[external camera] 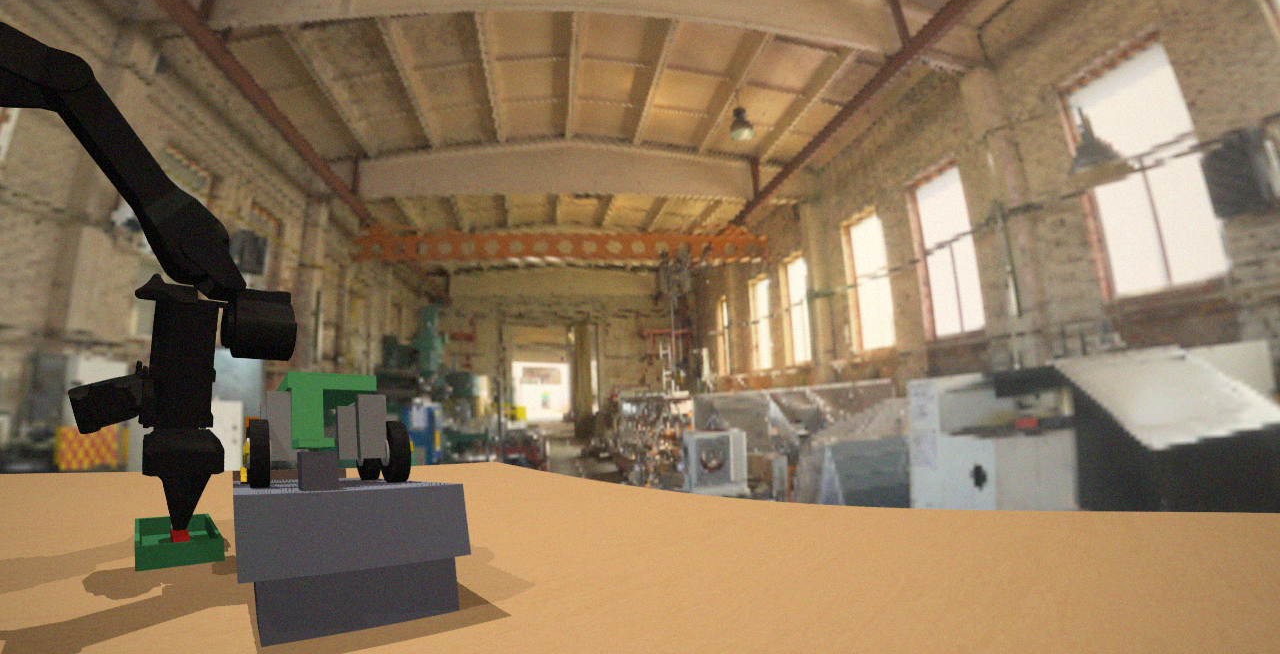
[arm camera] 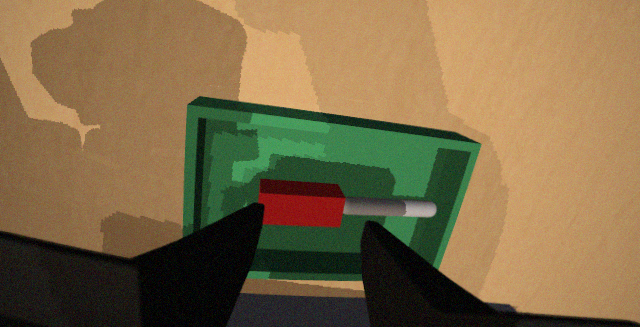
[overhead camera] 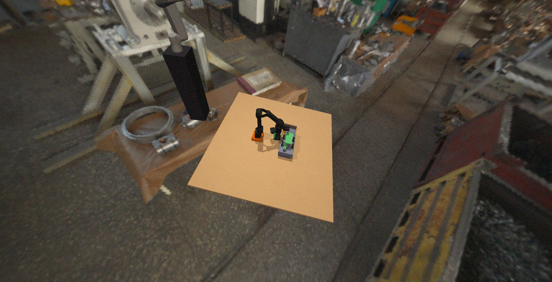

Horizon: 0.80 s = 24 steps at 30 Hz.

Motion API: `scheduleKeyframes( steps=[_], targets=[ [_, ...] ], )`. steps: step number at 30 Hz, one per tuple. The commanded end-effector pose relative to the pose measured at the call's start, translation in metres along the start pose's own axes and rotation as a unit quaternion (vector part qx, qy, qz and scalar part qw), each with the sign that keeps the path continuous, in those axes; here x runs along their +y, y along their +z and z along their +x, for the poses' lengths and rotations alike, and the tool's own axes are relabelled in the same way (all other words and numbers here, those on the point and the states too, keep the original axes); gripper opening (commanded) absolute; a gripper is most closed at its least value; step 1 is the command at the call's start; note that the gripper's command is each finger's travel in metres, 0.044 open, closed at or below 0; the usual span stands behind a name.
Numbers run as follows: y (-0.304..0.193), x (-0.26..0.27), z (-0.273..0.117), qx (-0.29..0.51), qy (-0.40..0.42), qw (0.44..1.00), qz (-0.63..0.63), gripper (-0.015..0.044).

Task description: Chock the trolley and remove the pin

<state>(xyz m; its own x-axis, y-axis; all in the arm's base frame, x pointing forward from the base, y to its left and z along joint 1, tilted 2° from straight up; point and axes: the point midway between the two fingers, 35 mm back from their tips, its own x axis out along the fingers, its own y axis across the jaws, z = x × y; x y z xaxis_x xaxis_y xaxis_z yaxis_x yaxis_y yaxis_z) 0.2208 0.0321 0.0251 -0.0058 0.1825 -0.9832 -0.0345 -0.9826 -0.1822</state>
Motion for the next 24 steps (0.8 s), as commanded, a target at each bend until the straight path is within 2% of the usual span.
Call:
scheduleKeyframes(
  steps=[1, 3, 9, 14, 20, 24],
  targets=[
    [0.002, 0.001, 0.003, -0.002, -0.002, 1.0, -0.002, 0.019],
    [0.002, 0.002, 0.003, -0.002, -0.002, 1.0, -0.002, 0.019],
    [0.0, 0.001, 0.001, 0.0, 0.0, 1.0, 0.0, 0.034],
    [0.0, 0.001, 0.0, 0.0, 0.0, 1.0, 0.0, 0.034],
    [0.003, -0.002, -0.022, -0.002, -0.002, 1.0, -0.001, 0.034],
    [0.003, -0.004, -0.031, -0.002, -0.002, 1.0, -0.002, 0.044]
  ],
)
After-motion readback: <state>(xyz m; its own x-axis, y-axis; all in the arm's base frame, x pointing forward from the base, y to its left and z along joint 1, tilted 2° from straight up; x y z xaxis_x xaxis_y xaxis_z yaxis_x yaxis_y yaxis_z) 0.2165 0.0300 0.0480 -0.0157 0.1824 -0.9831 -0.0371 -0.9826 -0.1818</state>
